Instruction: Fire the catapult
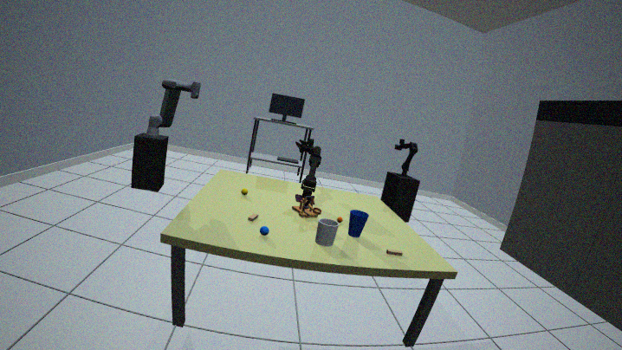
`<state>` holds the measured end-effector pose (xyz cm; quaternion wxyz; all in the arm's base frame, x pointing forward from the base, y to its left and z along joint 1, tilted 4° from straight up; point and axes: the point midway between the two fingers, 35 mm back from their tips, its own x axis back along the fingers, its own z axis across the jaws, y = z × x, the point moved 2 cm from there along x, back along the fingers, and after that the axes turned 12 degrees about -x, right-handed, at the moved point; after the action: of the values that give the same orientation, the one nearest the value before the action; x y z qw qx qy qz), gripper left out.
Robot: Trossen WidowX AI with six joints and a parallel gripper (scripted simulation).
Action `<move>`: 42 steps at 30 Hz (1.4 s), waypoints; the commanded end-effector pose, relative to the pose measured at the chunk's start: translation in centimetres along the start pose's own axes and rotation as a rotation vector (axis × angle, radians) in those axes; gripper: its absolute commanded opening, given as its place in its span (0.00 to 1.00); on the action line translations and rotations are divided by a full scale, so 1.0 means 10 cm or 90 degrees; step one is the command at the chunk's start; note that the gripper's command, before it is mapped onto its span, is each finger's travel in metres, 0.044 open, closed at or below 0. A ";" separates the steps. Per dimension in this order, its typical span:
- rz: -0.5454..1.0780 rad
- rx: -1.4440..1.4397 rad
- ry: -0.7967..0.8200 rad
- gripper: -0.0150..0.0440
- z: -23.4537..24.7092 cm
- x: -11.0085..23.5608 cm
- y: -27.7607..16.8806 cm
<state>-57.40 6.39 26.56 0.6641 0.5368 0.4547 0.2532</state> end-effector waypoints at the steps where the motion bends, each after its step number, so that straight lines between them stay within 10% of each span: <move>1: 0.000 0.000 -0.003 0.98 -0.01 0.02 0.01; 23: -0.072 0.046 -0.413 1.00 -0.55 2.33 1.52; 42: -0.099 0.092 -0.802 1.00 0.07 4.57 2.35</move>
<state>-34.69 49.04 33.74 0.7834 0.5952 0.0623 -0.1676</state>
